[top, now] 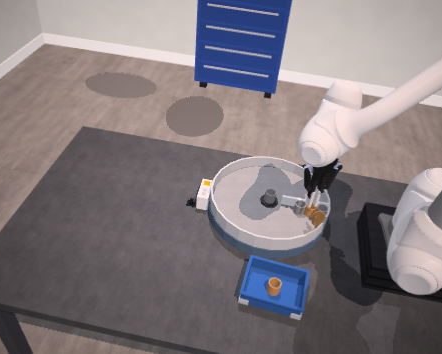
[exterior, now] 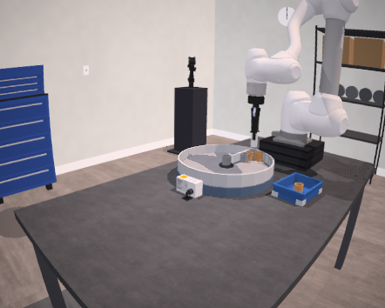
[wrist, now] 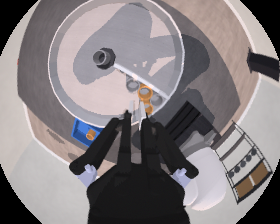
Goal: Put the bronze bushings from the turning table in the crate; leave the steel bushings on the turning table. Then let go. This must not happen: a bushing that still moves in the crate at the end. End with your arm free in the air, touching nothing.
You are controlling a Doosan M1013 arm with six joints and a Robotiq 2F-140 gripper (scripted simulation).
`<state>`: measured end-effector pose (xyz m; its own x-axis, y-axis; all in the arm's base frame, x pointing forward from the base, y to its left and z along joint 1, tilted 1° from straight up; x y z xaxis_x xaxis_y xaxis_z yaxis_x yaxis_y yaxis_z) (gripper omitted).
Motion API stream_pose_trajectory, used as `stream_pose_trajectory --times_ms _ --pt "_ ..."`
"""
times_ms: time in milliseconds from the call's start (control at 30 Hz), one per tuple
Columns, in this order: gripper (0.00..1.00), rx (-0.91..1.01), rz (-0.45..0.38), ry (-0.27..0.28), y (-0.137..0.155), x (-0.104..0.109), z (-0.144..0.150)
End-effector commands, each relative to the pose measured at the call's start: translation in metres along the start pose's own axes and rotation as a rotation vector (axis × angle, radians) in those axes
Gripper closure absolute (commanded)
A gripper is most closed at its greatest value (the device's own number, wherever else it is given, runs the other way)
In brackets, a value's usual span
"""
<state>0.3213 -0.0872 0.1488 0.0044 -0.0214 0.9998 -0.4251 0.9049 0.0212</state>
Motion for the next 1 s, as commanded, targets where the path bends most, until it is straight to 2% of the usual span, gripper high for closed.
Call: stream_pose_trajectory --times_ms 0,333,967 --pt "0.9 -0.104 0.011 0.008 0.0117 0.0004 0.0072" --pt "0.9 -0.211 0.011 0.007 0.021 0.0002 0.0149" --pt "0.9 -0.219 0.011 0.007 0.0216 0.0002 0.0154"
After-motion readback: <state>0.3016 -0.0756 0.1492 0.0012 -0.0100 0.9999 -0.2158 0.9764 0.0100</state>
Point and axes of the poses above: the point where the finger pads meet when closed, its own x axis back along the fingers, its own z axis across the jaws, y = z × x, the point moved 10 cm from there along x, back along the fingers, and after that the axes turned 6 degrees about x, right-handed, at the moved point
